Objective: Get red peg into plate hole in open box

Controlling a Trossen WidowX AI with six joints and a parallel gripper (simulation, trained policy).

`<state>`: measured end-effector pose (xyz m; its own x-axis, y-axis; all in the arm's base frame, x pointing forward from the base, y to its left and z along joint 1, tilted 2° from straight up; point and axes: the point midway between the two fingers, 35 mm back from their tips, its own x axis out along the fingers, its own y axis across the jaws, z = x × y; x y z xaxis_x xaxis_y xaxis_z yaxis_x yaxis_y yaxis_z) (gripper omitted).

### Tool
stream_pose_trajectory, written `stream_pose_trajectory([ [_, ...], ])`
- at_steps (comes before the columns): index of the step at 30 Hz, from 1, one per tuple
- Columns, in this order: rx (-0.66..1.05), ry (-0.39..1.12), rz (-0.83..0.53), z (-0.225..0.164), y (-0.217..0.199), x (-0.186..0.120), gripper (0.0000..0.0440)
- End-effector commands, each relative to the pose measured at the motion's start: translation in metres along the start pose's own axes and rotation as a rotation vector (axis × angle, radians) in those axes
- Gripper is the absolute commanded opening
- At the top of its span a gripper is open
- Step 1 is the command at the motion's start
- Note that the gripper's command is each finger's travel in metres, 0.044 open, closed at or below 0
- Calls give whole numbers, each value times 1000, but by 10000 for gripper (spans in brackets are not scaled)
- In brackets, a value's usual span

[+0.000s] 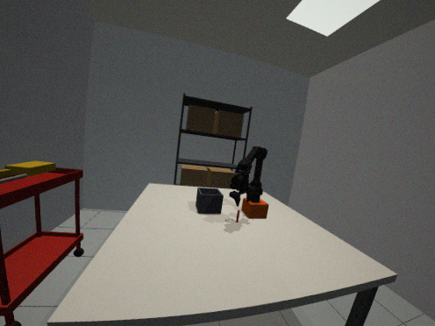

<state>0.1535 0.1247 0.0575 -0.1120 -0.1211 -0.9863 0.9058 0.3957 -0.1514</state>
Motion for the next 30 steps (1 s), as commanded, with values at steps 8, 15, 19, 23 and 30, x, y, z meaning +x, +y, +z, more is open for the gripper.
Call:
stream_pose_trajectory([
  [8, 37, -18, -11, 6, 5, 38, 413],
  [15, 72, -26, 0, 9, 7, 61, 414],
  [19, 93, -31, 5, 10, 8, 72, 409],
  [23, 105, -33, 6, 11, 9, 82, 369],
  [30, 88, -28, 18, 8, 17, 93, 215],
])
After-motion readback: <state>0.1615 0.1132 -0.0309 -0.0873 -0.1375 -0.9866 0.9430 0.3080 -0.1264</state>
